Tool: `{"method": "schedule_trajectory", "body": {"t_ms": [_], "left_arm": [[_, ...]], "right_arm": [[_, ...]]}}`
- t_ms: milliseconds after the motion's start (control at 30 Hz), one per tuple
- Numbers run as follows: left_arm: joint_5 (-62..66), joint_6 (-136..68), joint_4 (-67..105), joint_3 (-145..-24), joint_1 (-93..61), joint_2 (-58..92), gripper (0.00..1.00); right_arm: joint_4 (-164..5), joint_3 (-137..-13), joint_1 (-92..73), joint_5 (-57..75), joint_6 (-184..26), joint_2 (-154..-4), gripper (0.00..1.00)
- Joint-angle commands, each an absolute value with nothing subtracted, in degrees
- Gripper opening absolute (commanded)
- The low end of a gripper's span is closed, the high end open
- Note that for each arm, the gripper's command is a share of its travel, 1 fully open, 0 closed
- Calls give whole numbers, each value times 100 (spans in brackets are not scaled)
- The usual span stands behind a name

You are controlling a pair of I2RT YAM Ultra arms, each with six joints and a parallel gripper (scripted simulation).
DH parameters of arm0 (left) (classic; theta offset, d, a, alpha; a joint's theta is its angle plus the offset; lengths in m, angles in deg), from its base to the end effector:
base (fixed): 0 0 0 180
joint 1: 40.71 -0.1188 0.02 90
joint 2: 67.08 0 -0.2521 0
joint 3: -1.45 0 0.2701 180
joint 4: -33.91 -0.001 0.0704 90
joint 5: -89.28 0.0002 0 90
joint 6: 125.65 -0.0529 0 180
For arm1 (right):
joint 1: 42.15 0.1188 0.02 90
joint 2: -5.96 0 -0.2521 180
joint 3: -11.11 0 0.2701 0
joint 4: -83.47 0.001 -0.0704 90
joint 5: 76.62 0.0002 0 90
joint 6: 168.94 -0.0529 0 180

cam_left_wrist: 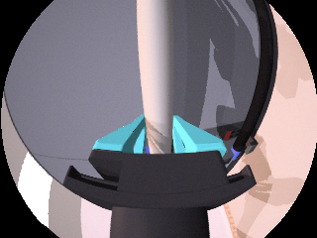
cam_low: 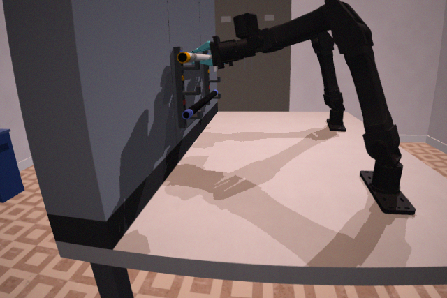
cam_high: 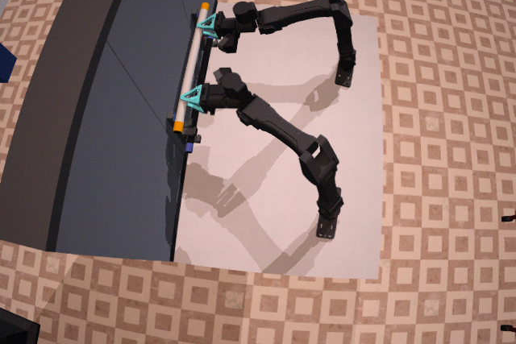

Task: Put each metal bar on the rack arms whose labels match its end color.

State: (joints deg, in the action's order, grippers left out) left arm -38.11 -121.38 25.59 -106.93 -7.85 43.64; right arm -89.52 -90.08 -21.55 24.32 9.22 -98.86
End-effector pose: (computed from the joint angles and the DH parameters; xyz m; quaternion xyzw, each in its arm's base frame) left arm 0.4292 -0.2378 0.3226 0.5224 0.5482 0.4901 0.4316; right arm 0.4471 0.1584 0.3226 -0.5873 0.4957 -0.4144 0.4875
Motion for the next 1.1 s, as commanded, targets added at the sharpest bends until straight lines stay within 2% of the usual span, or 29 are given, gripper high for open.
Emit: {"method": "schedule_trajectory", "body": {"t_ms": [0, 1067], "left_arm": [[-3823, -12539, 2968, -11041, -790, 4066, 0], [-3834, -12490, 2755, -11267, -786, 4071, 0]], "right_arm": [[-9253, -9422, -2173, 2415, 1143, -9588, 0], [-8993, -9695, -2164, 2426, 1190, -9583, 0]]}}
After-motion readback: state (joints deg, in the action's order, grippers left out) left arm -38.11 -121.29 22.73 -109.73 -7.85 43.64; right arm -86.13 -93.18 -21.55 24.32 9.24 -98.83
